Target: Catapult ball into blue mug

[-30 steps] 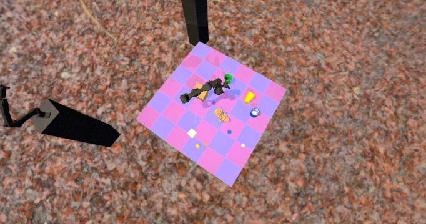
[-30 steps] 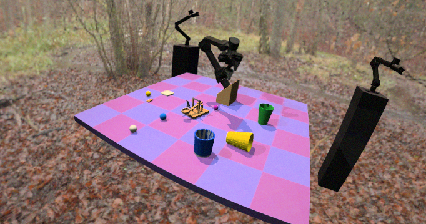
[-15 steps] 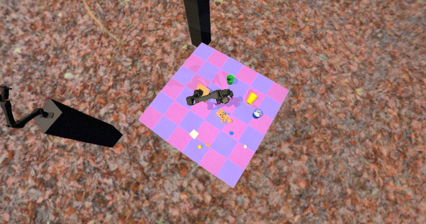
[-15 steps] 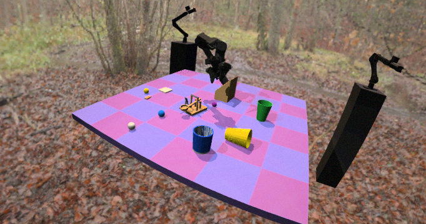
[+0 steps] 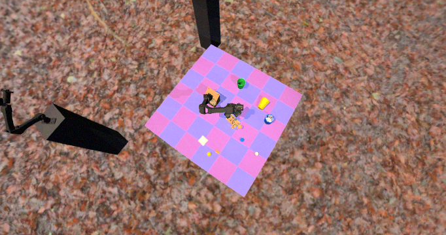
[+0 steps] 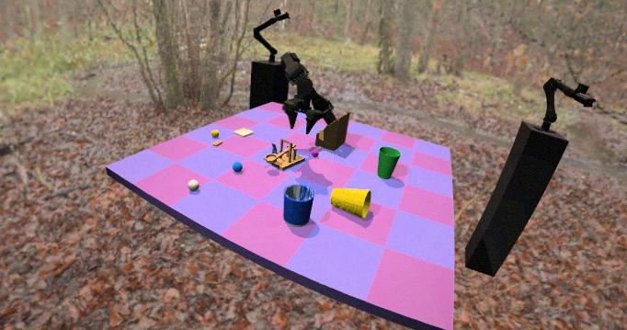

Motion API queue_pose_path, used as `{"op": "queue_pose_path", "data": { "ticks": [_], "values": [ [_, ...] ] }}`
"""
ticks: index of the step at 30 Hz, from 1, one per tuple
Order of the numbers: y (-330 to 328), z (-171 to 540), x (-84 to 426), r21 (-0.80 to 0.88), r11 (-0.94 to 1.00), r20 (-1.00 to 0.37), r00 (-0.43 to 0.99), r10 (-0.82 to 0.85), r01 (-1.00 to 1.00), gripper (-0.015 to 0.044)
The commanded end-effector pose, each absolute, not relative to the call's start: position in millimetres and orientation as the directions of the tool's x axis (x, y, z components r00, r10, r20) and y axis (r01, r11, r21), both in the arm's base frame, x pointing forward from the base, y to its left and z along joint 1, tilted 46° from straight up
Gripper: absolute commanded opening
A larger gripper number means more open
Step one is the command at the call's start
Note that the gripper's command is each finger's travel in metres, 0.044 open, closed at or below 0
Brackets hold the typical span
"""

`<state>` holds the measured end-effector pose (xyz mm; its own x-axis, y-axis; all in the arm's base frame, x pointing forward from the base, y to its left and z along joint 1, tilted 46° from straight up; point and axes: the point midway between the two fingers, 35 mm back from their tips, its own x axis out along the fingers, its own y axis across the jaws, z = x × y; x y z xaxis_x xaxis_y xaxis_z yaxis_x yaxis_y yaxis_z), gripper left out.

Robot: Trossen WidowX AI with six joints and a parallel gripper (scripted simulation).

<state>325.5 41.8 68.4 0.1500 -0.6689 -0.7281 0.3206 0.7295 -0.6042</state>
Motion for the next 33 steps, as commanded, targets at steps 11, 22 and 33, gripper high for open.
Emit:
{"op": "queue_pose_path", "data": {
  "ticks": [11,22,33],
  "values": [
    [-8.1,58.6,320.7,-0.694,0.687,-0.702,0.012,-0.713,0.216,0.0440],
    [-28.7,38.6,320.3,-0.695,0.686,-0.700,0.012,-0.714,0.216,0.0440],
    [-41.2,25.6,320.9,-0.695,0.686,-0.700,0.013,-0.714,0.216,0.0440]
  ]
}}
